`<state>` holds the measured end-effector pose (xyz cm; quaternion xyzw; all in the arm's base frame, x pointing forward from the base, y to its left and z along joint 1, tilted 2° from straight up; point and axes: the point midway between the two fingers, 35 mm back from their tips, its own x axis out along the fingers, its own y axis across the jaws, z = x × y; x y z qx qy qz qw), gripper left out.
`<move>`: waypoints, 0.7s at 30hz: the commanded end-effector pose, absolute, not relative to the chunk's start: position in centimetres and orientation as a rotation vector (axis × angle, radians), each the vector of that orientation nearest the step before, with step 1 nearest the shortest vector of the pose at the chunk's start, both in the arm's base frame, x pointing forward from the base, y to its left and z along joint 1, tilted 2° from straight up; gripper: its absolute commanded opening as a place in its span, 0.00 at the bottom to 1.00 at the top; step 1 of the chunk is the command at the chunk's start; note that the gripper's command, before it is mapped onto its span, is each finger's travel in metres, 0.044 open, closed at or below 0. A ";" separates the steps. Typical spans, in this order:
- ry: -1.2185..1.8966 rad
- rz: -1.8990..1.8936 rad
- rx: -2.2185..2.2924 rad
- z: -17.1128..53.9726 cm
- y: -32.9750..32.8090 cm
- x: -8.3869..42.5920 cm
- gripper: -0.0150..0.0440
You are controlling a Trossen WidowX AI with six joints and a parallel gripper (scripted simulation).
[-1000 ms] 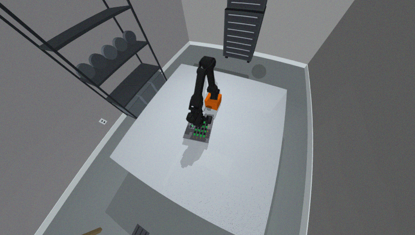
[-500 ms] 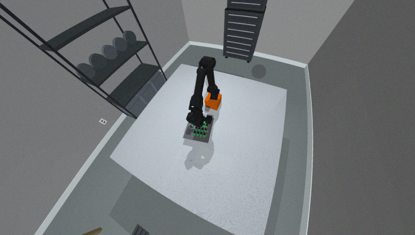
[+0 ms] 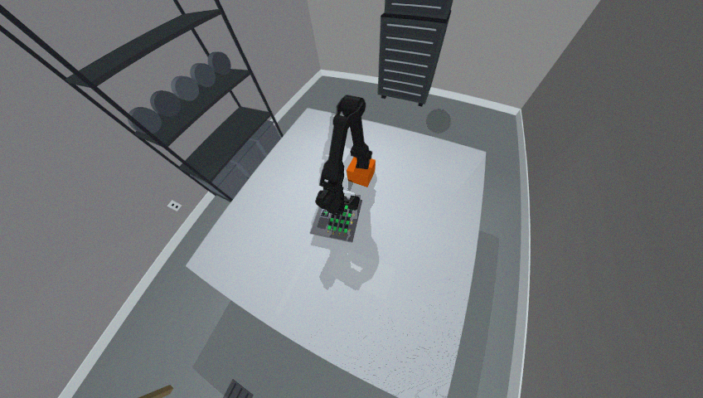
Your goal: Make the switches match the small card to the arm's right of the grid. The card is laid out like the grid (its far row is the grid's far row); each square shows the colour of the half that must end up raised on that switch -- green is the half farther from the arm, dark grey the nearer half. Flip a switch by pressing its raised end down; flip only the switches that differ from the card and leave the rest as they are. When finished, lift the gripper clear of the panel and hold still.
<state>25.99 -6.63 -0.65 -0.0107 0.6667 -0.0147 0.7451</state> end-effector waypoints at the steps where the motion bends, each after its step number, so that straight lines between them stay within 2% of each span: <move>1: 1.470 -0.023 -0.022 -1.0 -6.5 25.7 0.25; 21: 1.470 -0.023 -0.022 -1.3 -6.5 25.8 0.25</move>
